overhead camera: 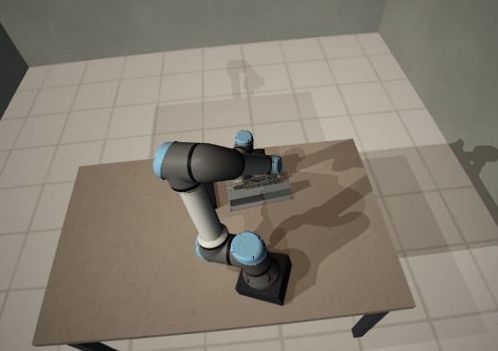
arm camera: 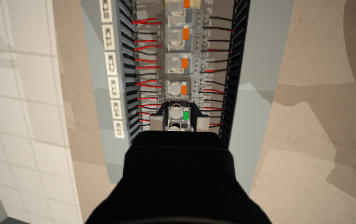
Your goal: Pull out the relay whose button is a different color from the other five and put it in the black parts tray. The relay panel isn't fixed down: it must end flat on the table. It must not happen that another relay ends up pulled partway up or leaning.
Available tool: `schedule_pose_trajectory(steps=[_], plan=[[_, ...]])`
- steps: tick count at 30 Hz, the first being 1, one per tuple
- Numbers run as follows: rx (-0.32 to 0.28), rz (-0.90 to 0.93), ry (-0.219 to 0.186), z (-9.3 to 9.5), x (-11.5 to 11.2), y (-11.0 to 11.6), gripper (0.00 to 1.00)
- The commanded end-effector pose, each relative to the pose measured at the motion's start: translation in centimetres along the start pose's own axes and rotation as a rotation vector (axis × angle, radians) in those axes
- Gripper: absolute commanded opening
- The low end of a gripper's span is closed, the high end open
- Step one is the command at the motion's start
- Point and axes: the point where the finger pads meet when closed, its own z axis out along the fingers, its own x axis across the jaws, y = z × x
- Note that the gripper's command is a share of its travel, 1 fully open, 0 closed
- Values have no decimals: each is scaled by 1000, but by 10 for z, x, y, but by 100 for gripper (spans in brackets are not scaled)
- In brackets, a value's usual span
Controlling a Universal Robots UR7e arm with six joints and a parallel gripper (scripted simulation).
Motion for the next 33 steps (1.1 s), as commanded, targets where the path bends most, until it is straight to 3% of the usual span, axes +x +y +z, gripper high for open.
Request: schedule_pose_trajectory(steps=[1, 22, 33], plan=[[0, -1, -18, -1, 0, 0, 0], [0, -1, -16, -1, 0, 0, 0], [0, -1, 23, 0, -1, 0, 0]])
